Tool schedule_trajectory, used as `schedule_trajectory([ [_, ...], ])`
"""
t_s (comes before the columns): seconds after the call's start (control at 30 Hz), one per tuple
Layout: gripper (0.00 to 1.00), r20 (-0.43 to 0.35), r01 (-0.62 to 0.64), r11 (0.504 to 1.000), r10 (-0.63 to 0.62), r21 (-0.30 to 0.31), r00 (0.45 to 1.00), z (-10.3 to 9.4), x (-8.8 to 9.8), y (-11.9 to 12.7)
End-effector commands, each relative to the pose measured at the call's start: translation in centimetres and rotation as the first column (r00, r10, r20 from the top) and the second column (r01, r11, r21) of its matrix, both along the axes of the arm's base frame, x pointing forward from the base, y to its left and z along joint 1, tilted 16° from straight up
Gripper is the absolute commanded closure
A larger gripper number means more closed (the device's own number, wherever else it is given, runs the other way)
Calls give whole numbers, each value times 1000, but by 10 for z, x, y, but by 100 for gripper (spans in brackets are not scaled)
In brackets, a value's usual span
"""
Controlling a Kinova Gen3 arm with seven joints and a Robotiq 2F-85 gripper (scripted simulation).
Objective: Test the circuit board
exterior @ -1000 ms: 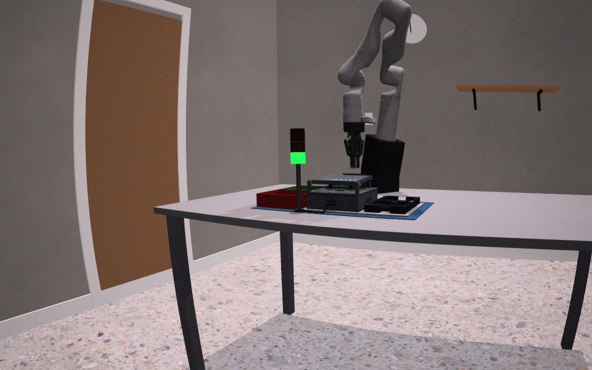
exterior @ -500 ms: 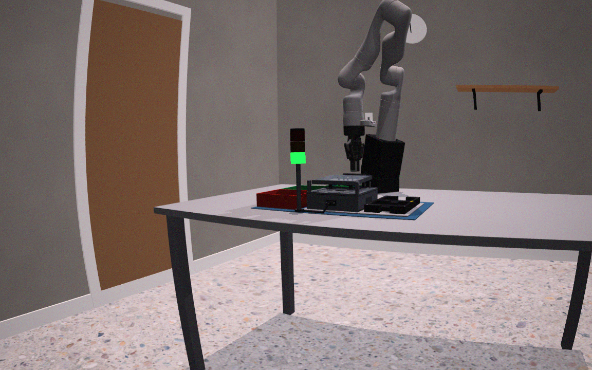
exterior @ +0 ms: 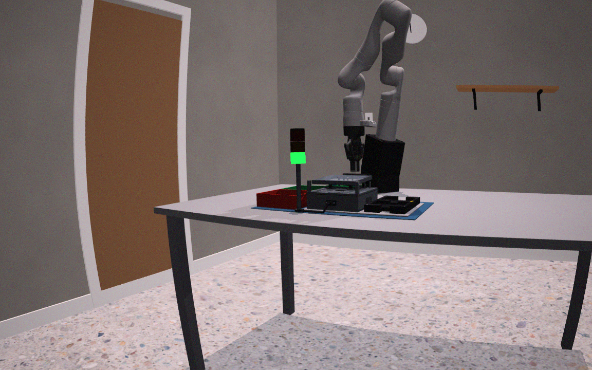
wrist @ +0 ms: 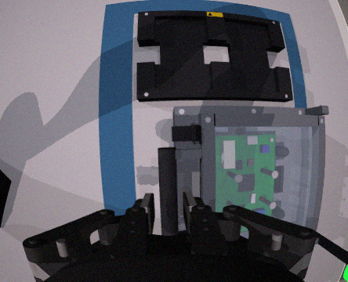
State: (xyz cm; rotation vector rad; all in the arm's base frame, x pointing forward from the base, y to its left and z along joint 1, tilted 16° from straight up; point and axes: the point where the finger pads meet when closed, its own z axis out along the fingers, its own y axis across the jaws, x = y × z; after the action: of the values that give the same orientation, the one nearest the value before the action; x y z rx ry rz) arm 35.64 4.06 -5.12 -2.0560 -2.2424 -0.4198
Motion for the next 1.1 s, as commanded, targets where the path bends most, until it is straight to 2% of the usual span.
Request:
schedule_trajectory([
  [0.0, 74, 1, 1, 1000, -1, 0, 1000, 0, 0, 0],
  [0.27, 74, 1, 1, 1000, -1, 0, 1000, -2, 1, 0],
  [0.63, 74, 1, 1, 1000, -1, 0, 1000, -22, 3, 6],
  [1.07, 74, 1, 1, 1000, -1, 0, 1000, -25, 4, 6],
])
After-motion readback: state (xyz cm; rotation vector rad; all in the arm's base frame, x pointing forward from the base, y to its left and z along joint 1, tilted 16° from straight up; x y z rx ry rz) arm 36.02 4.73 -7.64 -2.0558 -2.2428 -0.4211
